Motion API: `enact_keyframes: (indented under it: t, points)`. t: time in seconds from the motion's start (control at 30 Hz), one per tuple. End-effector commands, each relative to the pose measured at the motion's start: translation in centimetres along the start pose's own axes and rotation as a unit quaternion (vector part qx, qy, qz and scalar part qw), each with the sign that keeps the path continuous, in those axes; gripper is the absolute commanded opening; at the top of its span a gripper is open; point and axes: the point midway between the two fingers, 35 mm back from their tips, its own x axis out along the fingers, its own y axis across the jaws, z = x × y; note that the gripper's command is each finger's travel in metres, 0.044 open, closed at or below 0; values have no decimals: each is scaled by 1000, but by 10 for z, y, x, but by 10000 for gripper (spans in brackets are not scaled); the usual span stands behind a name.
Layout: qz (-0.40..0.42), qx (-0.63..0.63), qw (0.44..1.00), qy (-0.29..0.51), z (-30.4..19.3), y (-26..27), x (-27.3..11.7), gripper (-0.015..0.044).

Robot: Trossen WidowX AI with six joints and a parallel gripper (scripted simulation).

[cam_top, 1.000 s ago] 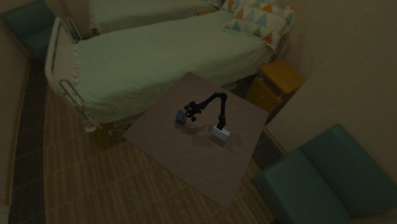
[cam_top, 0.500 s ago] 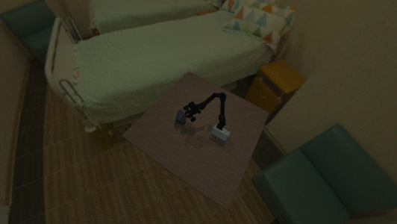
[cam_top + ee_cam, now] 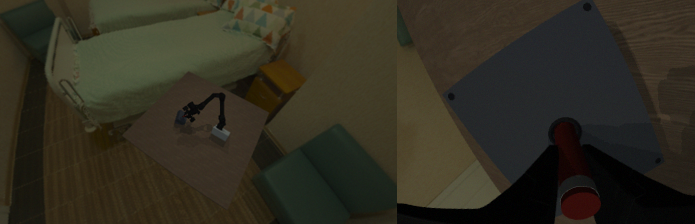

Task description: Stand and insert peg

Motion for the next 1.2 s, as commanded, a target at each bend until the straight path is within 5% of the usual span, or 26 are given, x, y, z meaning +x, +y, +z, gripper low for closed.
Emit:
enact_keyframes:
  t: [0.0, 0.63, 1.17]
  points:
    - [1, -2, 1000, 3, -1, 1, 3, 0]
    - [0, 0, 1000, 0, 0, 0, 6, 0]
    - [0, 0, 1000, 0, 0, 0, 3, 420]
